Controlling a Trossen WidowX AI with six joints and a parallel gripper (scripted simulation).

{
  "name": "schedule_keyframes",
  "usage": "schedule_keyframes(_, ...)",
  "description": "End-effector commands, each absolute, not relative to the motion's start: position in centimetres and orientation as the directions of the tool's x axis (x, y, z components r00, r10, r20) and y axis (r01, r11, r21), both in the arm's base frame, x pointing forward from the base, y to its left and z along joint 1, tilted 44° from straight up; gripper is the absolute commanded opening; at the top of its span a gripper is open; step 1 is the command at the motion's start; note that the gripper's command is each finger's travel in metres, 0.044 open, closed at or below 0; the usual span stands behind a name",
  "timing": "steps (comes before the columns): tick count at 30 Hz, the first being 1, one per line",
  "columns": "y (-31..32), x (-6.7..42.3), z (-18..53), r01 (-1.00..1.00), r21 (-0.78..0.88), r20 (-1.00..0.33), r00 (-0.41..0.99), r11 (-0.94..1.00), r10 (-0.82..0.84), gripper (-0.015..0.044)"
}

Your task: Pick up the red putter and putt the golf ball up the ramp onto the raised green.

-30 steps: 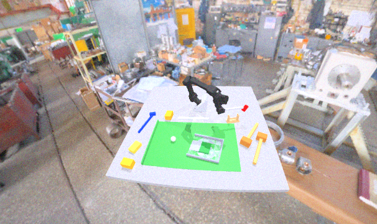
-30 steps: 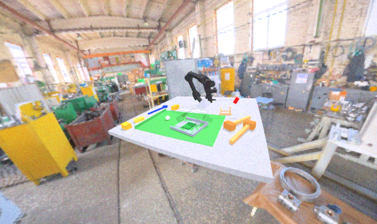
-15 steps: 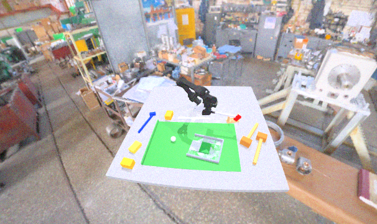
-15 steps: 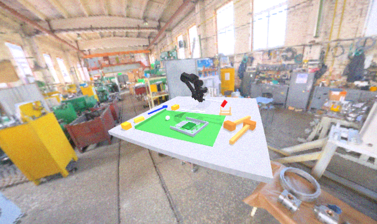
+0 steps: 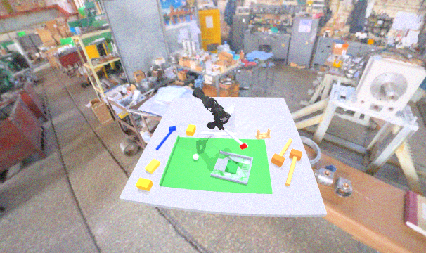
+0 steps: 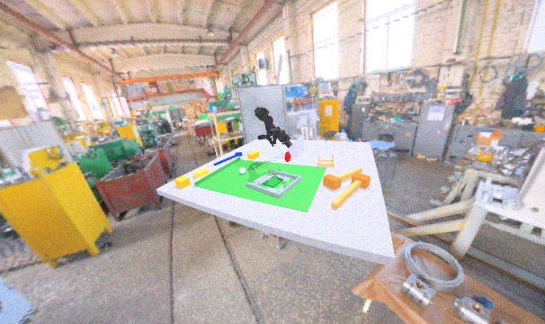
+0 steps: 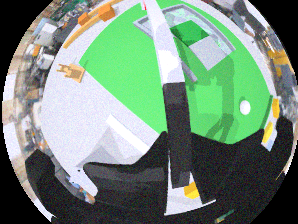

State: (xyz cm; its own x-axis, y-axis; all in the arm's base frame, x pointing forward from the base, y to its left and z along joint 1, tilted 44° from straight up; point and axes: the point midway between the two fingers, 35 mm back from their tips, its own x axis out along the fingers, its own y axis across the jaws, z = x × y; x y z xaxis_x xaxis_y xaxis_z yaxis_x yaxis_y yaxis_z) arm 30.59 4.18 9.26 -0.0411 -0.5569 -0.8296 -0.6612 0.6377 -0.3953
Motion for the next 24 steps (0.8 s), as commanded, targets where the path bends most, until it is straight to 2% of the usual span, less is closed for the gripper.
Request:
schedule_keyframes(1,1.6,30.0,11.9,-0.53,-0.478,-0.815,-0.03,0.7,-0.579,0.0)
schedule_keyframes(10,-3.6,27.9,16.8,-0.228,-0.609,-0.775,-0.033,0.759,-0.632,0.0)
schedule_keyframes(19,-8.0,24.5,21.1,0.088,-0.687,-0.726,-0.053,0.721,-0.685,0.0)
schedule_keyframes(24,-8.3,24.2,21.4,0.111,-0.69,-0.723,-0.055,0.715,-0.689,0.0)
